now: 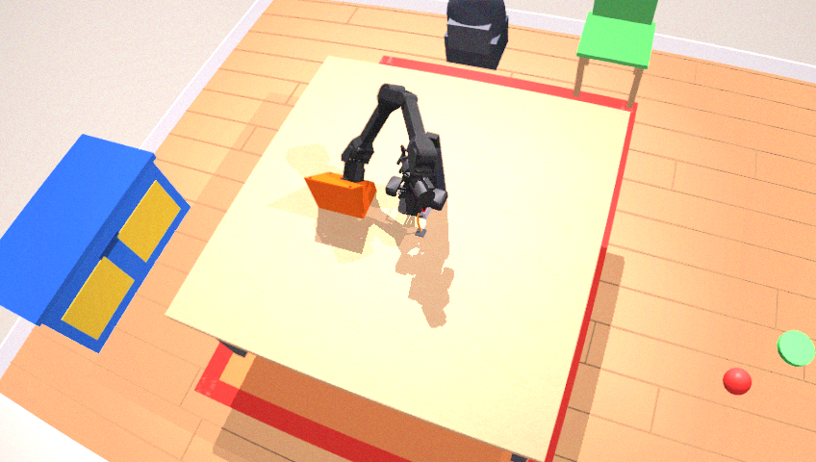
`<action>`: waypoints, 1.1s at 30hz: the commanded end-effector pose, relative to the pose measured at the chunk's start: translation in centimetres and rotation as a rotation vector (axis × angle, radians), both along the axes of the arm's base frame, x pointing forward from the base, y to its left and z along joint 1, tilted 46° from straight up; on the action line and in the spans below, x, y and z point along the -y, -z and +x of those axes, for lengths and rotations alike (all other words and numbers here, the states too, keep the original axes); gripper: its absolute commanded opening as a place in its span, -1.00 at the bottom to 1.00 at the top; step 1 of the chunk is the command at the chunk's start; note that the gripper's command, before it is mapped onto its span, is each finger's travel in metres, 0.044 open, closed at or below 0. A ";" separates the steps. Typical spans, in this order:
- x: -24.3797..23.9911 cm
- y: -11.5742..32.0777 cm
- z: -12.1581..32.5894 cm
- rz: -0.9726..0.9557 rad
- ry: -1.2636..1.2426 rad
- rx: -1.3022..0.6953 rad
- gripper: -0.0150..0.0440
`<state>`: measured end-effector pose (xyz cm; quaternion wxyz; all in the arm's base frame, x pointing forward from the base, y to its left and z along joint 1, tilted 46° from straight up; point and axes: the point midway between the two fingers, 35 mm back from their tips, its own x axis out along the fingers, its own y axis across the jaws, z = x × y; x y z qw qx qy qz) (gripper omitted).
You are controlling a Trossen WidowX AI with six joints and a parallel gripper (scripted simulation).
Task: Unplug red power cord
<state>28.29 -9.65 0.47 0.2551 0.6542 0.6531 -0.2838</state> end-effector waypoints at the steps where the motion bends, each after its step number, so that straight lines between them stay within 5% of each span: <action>1: -0.5 -0.5 0.0 0.003 0.005 -0.003 0.05; 23: -2.3 -0.6 0.0 0.005 0.005 -0.003 0.05; 27: -2.2 -0.8 0.0 0.003 -0.001 -0.003 -0.31; 33: -2.2 -0.8 0.0 0.003 -0.001 -0.003 -0.44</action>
